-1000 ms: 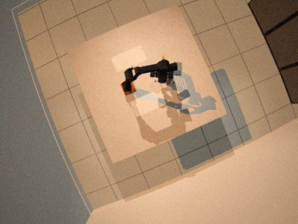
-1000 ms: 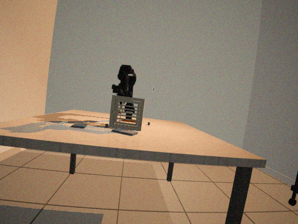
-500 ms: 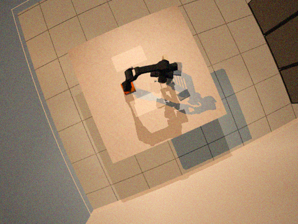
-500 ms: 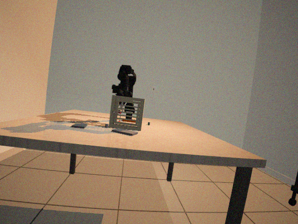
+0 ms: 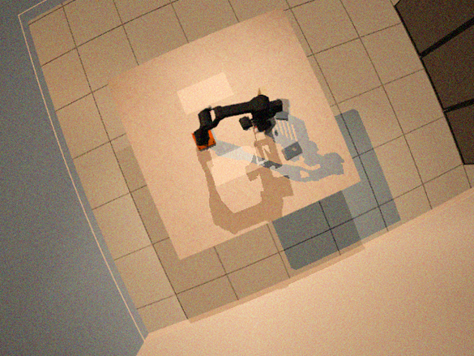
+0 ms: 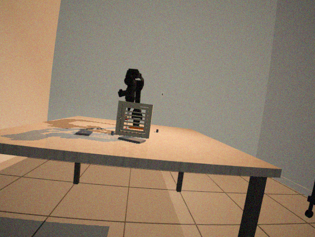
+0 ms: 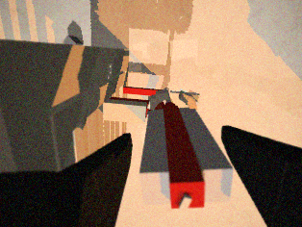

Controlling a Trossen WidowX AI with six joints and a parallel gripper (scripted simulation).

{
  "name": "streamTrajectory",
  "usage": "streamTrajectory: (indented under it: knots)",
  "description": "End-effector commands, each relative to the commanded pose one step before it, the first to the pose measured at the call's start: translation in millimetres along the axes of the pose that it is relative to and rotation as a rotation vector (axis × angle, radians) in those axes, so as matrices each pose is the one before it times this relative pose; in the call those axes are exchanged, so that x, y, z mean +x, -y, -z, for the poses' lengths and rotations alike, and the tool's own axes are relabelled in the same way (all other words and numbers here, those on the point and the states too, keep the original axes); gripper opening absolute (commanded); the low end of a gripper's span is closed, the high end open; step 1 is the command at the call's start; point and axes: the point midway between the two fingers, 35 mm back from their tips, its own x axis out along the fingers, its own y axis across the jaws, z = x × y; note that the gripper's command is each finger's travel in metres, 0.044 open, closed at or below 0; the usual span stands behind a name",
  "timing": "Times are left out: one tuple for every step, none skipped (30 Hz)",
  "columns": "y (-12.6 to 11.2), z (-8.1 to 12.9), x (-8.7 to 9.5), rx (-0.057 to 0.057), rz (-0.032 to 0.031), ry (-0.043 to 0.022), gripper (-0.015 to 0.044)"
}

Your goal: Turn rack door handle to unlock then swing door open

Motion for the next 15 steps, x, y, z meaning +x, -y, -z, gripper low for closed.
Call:
streamTrajectory:
  knots:
    - [-0.06,0.36,0.12,-0.2317,-0.00109,-0.00234,0.0296]
    - [0.00,0.00,0.00,-0.0495,-0.00001,0.00000,0.0296]
    - [0.00,0.00,0.00,-0.0495,-0.00001,0.00001,0.0296]
    - [0.00,0.00,0.00,-0.0495,-0.00001,0.00001,0.0296]
    - [0.00,0.00,0.00,-0.0495,-0.00001,0.00001,0.0296]
    - [0.00,0.00,0.00,-0.0495,-0.00001,0.00001,0.0296]
    - [0.00,0.00,0.00,-0.0495,-0.00001,0.00001,0.0296]
    - [0.00,0.00,0.00,-0.0495,-0.00001,0.00001,0.0296]
    - [0.00,0.00,0.00,-0.0495,-0.00001,0.00001,0.0296]
    - [0.00,0.00,0.00,-0.0495,0.00000,0.00001,0.0296]
    - [0.00,0.00,0.00,-0.0495,0.00000,0.00001,0.0296]
    - [0.00,0.00,0.00,-0.0495,0.00000,0.00000,0.0296]
    - [0.00,0.00,0.00,-0.0495,0.00000,0.00000,0.0296]
    - [0.00,0.00,0.00,-0.0495,0.00000,0.00000,0.0296]
    - [0.00,0.00,0.00,-0.0495,0.00000,0.00000,0.0296]
